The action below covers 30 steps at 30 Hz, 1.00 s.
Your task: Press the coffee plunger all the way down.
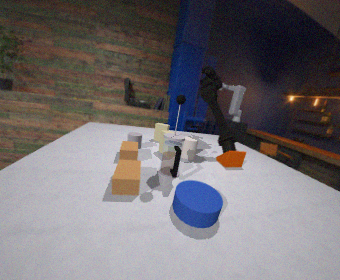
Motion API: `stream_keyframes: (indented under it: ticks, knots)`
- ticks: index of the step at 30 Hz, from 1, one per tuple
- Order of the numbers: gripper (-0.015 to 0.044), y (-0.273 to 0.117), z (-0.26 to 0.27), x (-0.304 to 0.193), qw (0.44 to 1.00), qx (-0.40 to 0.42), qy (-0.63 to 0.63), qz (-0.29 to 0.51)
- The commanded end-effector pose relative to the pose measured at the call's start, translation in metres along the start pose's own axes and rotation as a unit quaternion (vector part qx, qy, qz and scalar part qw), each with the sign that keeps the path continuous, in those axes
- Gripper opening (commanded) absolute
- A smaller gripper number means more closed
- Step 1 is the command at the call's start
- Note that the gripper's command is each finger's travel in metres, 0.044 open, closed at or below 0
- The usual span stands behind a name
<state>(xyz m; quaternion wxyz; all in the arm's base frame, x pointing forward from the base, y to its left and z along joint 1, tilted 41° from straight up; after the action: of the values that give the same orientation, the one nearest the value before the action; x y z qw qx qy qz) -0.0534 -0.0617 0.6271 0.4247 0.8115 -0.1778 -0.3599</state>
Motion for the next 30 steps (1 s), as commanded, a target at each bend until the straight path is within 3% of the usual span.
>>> stream_keyframes:
  ticks: [1, 8, 15, 24, 30]
  knots:
    - [0.0426, 0.0, 0.001, 0.0, 1.0, 0.0, 0.005, 0.0]
    - [0.044, 0.009, 0.024, 0.008, 0.987, -0.004, 0.16, 0.004]
    - [0.044, 0.021, 0.046, 0.034, 0.936, 0.004, 0.351, -0.004]
    - [0.044, 0.038, 0.071, 0.099, 0.815, 0.065, 0.575, -0.032]
    - [0.044, 0.039, 0.059, 0.144, 0.73, 0.095, 0.673, -0.078]
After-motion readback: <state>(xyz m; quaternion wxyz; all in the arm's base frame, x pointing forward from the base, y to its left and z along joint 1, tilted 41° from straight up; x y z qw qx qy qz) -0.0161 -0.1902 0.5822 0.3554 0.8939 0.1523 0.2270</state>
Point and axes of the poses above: the point midway between the two fingers, 35 mm back from their tips, its own y axis out along the fingers, its own z axis across the jaws, x = y × z, the point moved 8 cm from there along -y, back along the fingers, and after that the axes turned 3 degrees about -y, right-handed, at the moved point
